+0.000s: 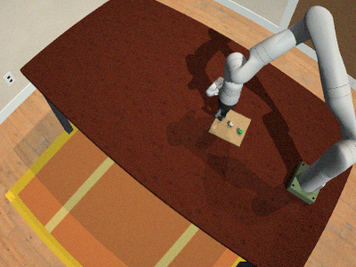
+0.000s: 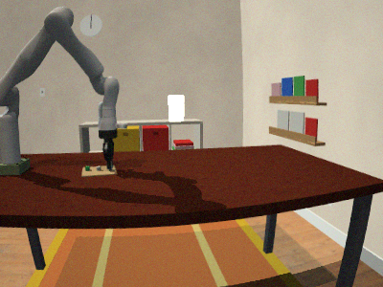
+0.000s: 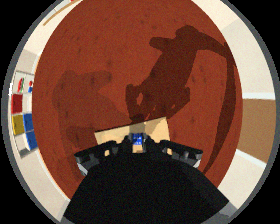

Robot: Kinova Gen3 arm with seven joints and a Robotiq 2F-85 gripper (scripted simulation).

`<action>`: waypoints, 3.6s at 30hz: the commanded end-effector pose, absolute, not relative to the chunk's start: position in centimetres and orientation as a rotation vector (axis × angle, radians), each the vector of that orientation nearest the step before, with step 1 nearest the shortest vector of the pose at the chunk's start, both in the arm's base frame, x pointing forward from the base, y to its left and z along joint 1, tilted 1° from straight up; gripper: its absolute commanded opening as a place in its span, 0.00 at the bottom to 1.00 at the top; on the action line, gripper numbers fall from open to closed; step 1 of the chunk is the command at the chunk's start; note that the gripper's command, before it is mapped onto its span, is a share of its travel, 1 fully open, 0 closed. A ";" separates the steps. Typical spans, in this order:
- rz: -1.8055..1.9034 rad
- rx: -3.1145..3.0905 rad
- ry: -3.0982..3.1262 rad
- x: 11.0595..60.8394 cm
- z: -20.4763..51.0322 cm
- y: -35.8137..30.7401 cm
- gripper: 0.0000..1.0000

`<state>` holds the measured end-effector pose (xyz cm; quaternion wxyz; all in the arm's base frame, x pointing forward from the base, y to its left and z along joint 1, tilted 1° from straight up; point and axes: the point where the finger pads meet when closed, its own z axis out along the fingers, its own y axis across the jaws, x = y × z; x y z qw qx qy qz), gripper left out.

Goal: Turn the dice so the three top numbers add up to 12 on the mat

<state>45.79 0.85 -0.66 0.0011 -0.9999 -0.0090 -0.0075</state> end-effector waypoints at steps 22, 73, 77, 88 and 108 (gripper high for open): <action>-0.026 -3.139 -0.028 45.8 -0.6 0.9 0.11; -0.026 -3.139 -0.028 45.9 -1.0 0.9 0.11; -0.026 -3.139 -0.028 45.9 -1.0 0.9 0.11; -0.026 -3.139 -0.028 45.9 -1.0 0.9 0.23; -0.026 -3.139 -0.028 45.8 -0.6 0.9 0.31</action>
